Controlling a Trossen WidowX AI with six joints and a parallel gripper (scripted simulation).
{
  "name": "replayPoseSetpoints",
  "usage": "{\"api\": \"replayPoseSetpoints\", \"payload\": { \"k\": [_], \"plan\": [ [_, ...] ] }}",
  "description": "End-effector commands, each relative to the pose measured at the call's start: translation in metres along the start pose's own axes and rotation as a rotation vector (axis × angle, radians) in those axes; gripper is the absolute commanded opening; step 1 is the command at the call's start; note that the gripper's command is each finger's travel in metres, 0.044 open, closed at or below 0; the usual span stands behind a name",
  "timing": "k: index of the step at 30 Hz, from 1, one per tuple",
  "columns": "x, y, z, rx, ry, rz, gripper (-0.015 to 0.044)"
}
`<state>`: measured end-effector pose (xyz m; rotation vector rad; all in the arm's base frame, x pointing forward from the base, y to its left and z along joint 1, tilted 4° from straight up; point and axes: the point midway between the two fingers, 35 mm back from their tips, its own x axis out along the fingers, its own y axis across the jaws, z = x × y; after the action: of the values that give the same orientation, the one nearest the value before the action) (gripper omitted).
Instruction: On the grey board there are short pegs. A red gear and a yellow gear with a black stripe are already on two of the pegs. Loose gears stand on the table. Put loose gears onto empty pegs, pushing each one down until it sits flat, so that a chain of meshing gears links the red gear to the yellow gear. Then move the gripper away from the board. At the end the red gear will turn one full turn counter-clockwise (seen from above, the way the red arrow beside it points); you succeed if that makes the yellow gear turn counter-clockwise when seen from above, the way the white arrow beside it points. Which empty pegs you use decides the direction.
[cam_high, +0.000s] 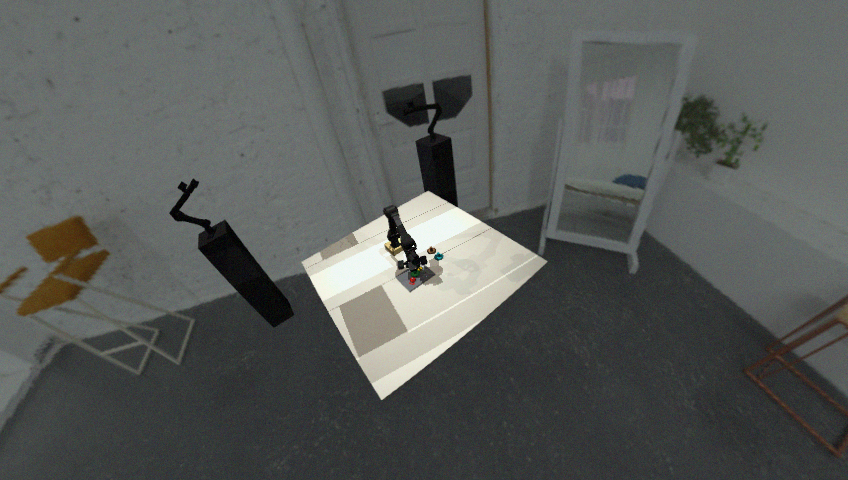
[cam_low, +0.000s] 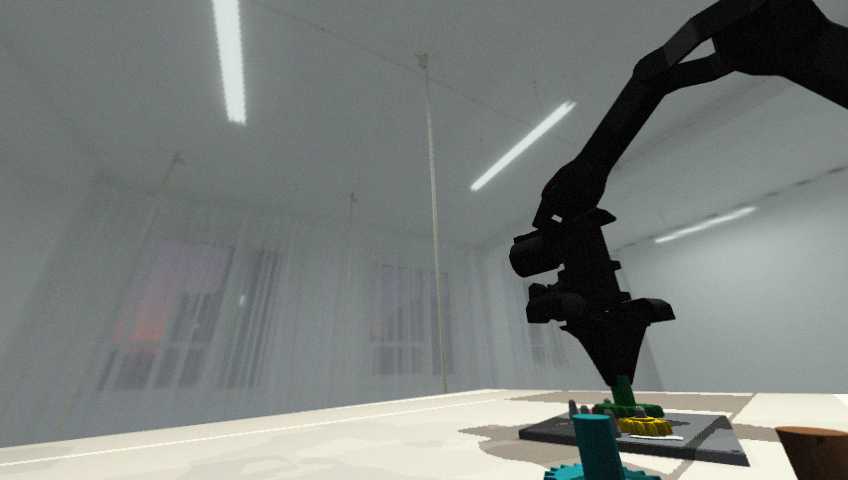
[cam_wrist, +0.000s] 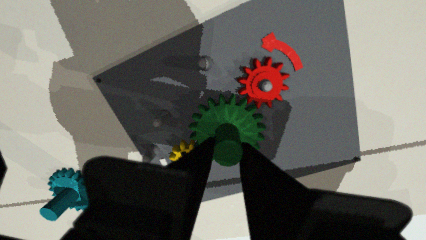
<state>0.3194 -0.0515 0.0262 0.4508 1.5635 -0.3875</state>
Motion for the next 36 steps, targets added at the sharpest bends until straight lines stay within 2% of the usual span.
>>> {"api": "replayPoseSetpoints", "payload": {
  "k": [1,20,36],
  "plan": [
    [0.0011,-0.0006,0.0003,0.007,0.003,-0.004,0.0],
    [0.0038,-0.0005,-0.0002,-0.283,0.003,-0.003,0.0],
    [0.0057,0.0003,-0.0008,-0.088,0.003,-0.004,0.0]
  ]
}}
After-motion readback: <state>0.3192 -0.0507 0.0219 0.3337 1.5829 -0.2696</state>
